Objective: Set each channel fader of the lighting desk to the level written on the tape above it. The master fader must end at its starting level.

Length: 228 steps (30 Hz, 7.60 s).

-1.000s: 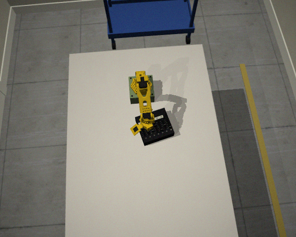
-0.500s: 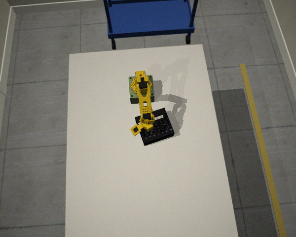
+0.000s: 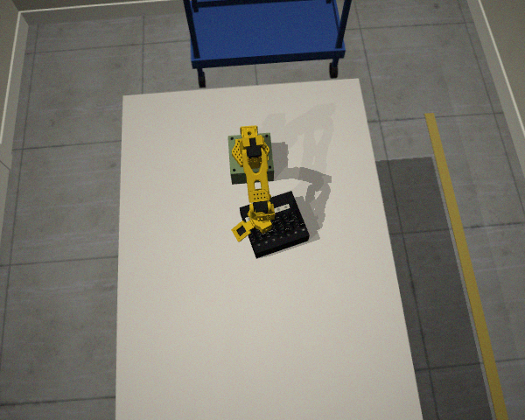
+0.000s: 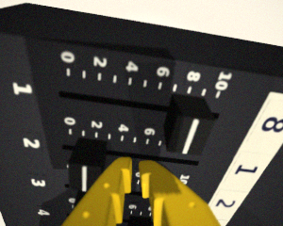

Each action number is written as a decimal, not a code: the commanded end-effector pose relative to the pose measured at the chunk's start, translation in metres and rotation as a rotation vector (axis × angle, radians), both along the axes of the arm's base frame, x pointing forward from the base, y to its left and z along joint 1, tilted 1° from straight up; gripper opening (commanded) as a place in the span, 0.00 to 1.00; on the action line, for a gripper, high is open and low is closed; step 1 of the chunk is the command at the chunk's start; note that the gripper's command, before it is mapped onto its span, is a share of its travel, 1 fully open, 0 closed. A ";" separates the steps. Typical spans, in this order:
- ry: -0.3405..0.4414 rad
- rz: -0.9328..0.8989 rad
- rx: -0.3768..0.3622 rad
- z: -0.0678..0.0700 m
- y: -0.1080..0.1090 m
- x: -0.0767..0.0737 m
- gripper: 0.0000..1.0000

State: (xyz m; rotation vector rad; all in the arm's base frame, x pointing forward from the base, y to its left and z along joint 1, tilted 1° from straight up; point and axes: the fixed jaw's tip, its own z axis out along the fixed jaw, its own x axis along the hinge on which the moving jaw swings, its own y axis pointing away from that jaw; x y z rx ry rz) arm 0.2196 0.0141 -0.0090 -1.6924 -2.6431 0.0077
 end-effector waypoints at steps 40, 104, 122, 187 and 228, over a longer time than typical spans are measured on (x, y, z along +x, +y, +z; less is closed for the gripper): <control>-0.017 0.007 0.003 0.002 0.005 0.007 0.00; -0.017 -0.007 0.003 0.001 0.001 -0.006 0.00; -0.017 -0.012 0.003 0.002 0.000 -0.003 0.00; -0.017 0.110 0.004 0.038 0.022 -0.026 0.00; -0.017 0.202 0.005 0.039 0.036 -0.044 0.00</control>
